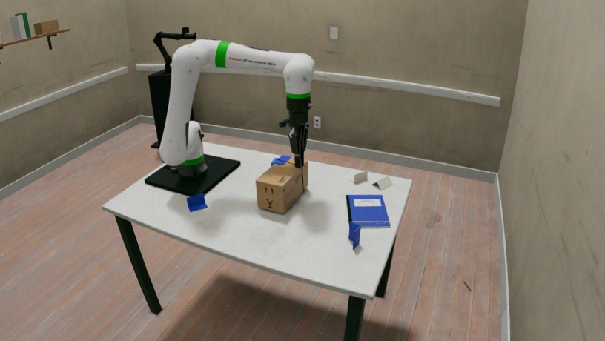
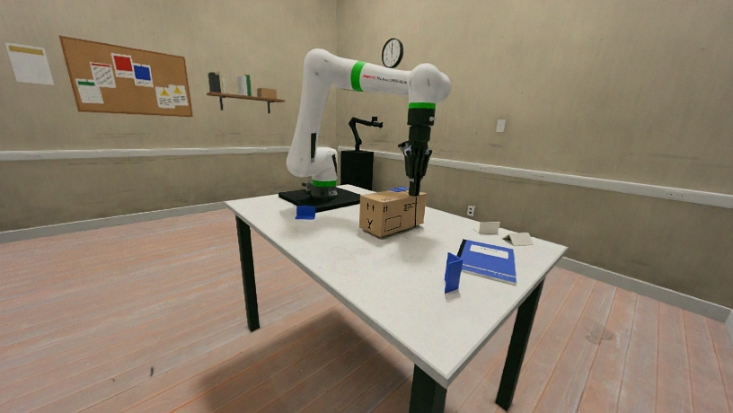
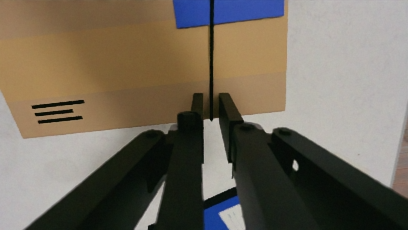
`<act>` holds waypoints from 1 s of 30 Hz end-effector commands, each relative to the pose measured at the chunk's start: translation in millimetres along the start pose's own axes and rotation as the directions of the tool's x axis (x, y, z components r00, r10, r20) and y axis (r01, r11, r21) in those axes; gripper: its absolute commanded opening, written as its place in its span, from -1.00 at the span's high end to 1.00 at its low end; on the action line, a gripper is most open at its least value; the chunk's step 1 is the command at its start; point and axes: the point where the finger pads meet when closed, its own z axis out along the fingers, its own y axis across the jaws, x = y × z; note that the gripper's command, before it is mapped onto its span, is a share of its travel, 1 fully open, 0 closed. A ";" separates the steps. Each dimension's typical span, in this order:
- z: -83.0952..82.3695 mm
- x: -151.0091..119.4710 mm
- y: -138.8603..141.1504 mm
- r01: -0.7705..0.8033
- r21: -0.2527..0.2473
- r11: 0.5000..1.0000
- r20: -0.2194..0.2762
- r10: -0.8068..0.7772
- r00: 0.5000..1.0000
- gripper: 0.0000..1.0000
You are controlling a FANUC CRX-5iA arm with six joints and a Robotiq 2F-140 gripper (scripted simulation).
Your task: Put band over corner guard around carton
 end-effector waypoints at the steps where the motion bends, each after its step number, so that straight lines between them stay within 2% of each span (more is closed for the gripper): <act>1: -1.0 -0.5 0.0 0.000 0.000 1.000 0.002 0.000 1.000 0.63; 14: -1.0 -0.5 0.0 0.000 0.000 1.000 0.002 0.000 1.000 0.63; 15: -1.0 -0.5 0.0 0.000 0.000 1.000 0.002 0.000 1.000 0.80; 30: -1.0 -0.5 0.0 0.000 0.000 1.000 0.002 0.000 1.000 0.80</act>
